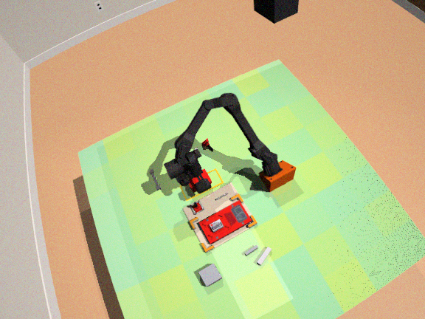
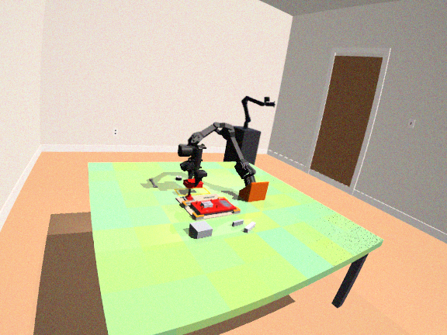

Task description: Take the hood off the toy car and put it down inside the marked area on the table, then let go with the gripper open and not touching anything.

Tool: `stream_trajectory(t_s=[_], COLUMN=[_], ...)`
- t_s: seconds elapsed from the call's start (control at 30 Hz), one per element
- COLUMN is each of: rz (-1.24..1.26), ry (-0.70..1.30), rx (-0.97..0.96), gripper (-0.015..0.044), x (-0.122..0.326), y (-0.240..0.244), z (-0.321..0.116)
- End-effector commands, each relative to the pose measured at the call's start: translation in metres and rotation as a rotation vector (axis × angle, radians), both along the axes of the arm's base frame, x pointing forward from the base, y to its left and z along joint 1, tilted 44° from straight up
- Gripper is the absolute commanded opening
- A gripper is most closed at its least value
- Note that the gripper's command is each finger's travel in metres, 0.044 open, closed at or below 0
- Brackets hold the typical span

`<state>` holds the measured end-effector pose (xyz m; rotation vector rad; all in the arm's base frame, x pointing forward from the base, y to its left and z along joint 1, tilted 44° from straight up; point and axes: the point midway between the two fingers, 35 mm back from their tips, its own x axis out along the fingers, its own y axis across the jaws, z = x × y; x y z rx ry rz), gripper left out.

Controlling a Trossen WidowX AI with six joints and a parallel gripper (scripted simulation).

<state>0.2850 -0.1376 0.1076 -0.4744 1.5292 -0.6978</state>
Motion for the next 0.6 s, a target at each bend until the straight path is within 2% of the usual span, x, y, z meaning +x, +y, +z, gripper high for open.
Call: stream_trajectory(t_s=[0.0,0.57], rz=[0.002,0.001], ry=[0.007,0.008], rx=[-0.004,-0.007], gripper=[0.0000,0.0000], x=[-0.0021,-0.0047], y=[-0.0028,-0.0106], z=[-0.0032,-0.0110])
